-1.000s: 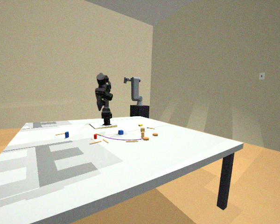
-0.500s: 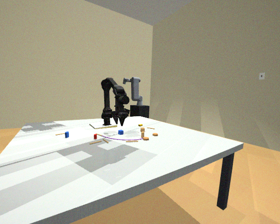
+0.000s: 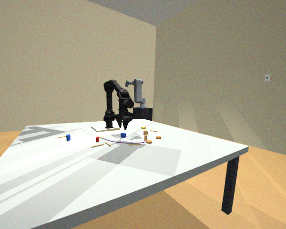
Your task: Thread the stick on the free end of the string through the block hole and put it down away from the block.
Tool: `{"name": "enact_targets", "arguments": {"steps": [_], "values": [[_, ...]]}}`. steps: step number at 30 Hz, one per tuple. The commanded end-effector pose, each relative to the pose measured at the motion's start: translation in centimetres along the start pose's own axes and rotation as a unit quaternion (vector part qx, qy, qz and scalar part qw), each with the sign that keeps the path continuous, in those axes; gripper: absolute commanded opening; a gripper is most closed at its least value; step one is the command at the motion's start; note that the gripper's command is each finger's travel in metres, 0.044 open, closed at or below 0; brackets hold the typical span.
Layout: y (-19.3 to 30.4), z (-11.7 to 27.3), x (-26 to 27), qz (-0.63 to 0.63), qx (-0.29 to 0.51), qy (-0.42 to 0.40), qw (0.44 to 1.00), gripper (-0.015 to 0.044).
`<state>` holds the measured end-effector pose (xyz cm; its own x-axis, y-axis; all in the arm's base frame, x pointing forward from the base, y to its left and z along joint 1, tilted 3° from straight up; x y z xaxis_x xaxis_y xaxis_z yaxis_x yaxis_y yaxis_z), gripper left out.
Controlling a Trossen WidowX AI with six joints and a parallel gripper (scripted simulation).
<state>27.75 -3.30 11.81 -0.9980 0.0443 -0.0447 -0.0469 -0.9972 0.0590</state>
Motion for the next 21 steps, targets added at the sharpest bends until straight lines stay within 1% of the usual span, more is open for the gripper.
{"name": "enact_targets", "arguments": {"steps": [1, 4, 13, 21], "values": [[0.0, 0.0, 0.0, 0.0, 0.0, 0.0, 1.0, 0.0309], [0.0, 0.0, 0.0, 0.0, 0.0, 0.0, 1.0, 0.0235], [0.0, 0.0, 0.0, 0.0, 0.0, 0.0, 1.0, 0.0235], [0.0, 0.0, 0.0, 0.0, 0.0, 0.0, 1.0, 0.0025]]}}
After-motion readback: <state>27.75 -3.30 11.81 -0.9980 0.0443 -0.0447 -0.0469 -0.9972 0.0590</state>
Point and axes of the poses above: the point midway between the two fingers, 35 mm back from their tips, its own z axis back along the fingers, its own x axis across the jaws, y = z × x, the point moved 3 cm from there along z, back along the fingers, and after that the axes turned 5 degrees about z, right-handed, at the moved point
